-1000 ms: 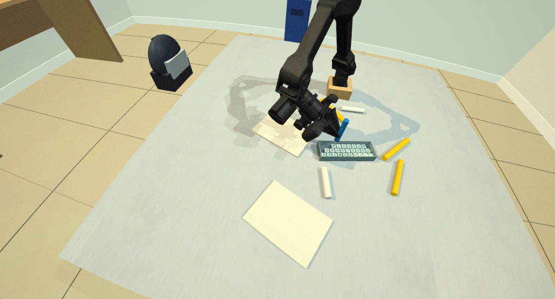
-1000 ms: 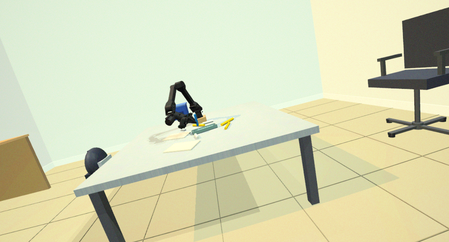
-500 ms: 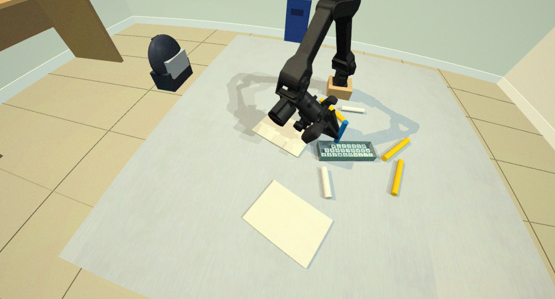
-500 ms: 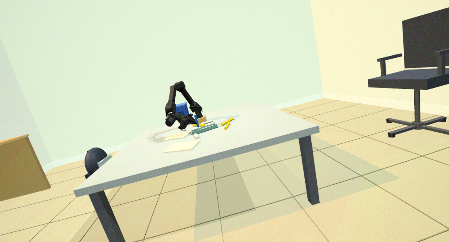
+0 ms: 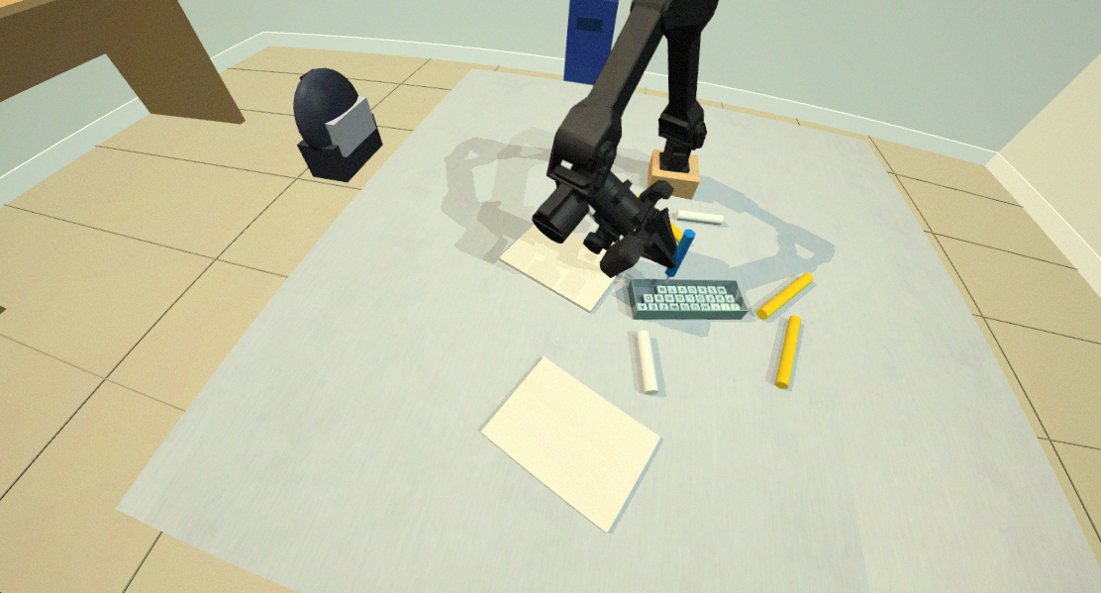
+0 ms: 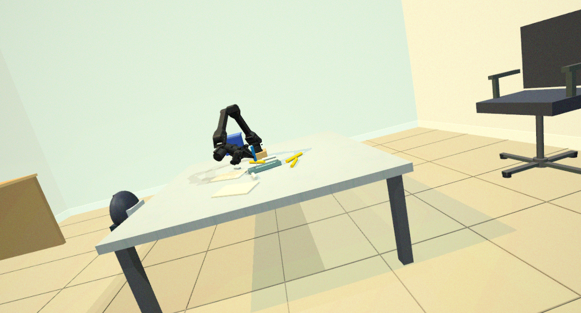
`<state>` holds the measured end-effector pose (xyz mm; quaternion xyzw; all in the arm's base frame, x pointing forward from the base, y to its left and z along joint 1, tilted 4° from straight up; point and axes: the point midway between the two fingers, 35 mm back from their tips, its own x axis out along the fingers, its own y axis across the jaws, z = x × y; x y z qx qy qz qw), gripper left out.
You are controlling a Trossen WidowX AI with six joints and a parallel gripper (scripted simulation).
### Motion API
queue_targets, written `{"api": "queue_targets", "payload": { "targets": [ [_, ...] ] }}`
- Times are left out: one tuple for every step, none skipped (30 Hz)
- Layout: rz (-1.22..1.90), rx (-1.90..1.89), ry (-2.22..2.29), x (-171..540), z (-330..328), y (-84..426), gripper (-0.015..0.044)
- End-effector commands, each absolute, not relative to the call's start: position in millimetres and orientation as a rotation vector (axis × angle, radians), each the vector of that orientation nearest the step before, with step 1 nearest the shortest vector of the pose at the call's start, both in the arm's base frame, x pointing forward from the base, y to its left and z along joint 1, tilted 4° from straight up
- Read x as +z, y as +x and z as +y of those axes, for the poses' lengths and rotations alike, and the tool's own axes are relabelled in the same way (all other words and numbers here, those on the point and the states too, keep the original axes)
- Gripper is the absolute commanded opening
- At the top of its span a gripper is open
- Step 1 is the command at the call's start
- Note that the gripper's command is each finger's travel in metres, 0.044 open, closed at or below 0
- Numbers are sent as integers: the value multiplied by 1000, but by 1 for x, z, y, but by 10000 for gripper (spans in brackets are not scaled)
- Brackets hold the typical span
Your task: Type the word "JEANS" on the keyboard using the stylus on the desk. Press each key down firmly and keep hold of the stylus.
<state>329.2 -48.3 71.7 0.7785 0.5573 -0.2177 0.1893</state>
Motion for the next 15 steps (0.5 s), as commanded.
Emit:
{"api": "queue_targets", "payload": {
  "targets": [
    [1556, -601, 2188, 91, -47, 330, 81],
    [1556, -601, 2188, 92, -47, 330, 81],
    [1556, -601, 2188, 92, -47, 330, 81],
    [1556, -601, 2188, 92, -47, 330, 81],
    [1556, -601, 2188, 92, -47, 330, 81],
    [1554, -599, 2181, 89, -48, 330, 85],
    [1554, -599, 2181, 89, -48, 330, 78],
    [1554, -599, 2181, 89, -48, 330, 71],
    [1554, -599, 2181, 89, -48, 330, 65],
    [1554, -599, 2181, 89, -48, 330, 58],
    [1554, -599, 2181, 89, -48, 330, 51],
    [1554, -599, 2181, 89, -47, 330, 25],
    [1554, -600, 2181, 89, -46, 330, 0],
    [1553, -601, 2181, 89, -43, 330, 0],
    [1553, -602, 2180, 88, -41, 330, 0]
  ]
}}
